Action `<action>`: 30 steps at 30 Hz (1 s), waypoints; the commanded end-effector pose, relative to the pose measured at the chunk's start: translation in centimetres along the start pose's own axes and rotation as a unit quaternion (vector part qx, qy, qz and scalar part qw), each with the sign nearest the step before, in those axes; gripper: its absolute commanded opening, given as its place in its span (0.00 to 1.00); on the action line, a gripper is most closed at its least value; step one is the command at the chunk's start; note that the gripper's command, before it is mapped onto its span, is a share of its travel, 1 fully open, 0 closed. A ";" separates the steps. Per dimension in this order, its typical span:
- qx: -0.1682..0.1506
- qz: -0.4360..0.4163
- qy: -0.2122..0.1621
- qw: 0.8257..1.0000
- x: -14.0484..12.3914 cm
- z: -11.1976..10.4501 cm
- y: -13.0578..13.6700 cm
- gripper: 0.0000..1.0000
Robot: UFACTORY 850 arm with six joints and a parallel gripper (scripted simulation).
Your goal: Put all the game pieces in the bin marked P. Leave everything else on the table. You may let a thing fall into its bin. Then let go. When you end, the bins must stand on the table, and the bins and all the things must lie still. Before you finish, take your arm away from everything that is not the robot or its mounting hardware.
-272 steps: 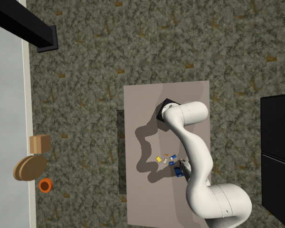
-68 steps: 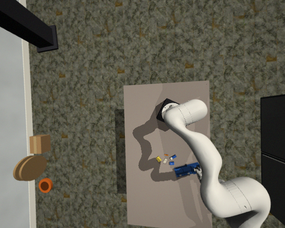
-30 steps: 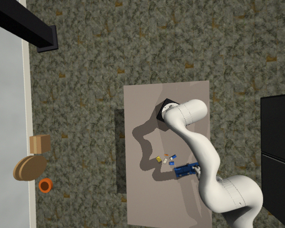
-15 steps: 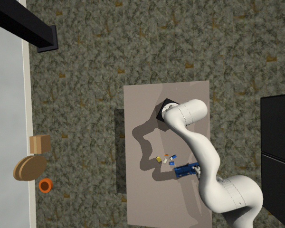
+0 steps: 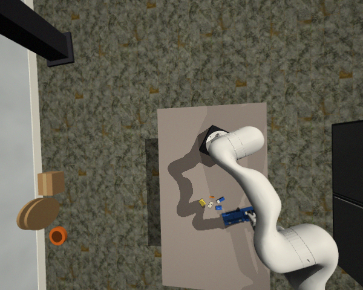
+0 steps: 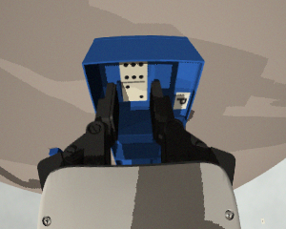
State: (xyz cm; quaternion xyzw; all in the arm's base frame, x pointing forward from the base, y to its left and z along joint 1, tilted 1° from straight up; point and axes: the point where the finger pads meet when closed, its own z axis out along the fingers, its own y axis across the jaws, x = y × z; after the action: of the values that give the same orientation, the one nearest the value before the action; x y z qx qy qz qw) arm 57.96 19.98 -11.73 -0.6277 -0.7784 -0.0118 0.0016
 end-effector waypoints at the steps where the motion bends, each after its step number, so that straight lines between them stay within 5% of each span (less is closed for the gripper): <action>1: -0.001 0.000 0.000 1.000 0.0 -0.9 0.1 0.31; 14: -0.001 0.000 0.000 1.000 0.0 -3.8 0.1 0.31; 25: -0.001 0.000 0.000 1.000 0.0 -3.8 0.1 0.31; 26: -0.001 0.025 0.000 1.000 -0.7 -3.8 -0.3 0.71; 30: -0.001 0.093 0.000 0.996 -3.8 -3.7 -1.7 0.71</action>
State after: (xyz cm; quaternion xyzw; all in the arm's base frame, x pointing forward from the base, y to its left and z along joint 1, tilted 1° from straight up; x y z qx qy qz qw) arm 57.69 19.08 -8.10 -0.6473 -0.7622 -0.0121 0.0029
